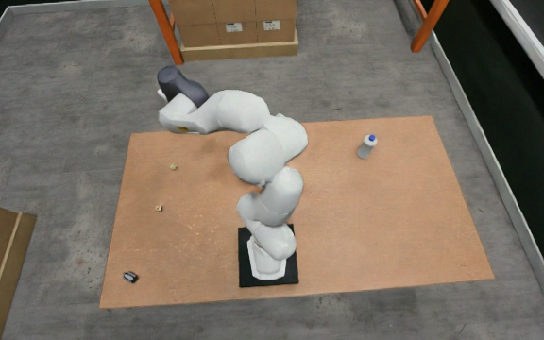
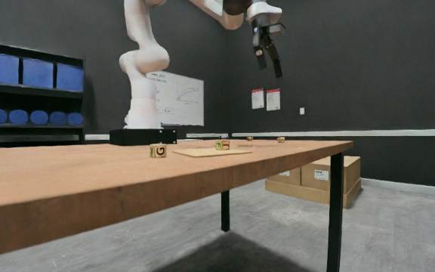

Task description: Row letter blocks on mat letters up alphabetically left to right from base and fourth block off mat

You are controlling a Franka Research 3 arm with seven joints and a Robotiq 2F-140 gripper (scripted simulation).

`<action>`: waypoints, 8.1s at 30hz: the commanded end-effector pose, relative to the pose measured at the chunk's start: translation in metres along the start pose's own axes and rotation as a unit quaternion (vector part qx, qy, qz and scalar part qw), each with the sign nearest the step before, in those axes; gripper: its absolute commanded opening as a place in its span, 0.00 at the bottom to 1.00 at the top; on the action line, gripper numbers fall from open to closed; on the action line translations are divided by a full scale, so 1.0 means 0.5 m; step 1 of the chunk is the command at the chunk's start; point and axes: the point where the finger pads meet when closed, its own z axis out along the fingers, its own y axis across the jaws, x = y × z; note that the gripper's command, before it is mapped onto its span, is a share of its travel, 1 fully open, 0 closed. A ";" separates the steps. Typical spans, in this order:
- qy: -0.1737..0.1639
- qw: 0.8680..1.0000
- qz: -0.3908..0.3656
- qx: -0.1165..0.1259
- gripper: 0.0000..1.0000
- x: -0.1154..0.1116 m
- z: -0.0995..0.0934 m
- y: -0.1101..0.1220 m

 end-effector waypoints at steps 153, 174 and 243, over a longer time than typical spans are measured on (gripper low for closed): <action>-0.043 0.674 0.733 -0.078 1.00 -0.563 0.253 -0.503; -0.042 0.666 0.740 -0.081 0.43 -0.573 0.259 -0.505; -0.042 0.666 0.740 -0.081 0.43 -0.589 0.351 -0.501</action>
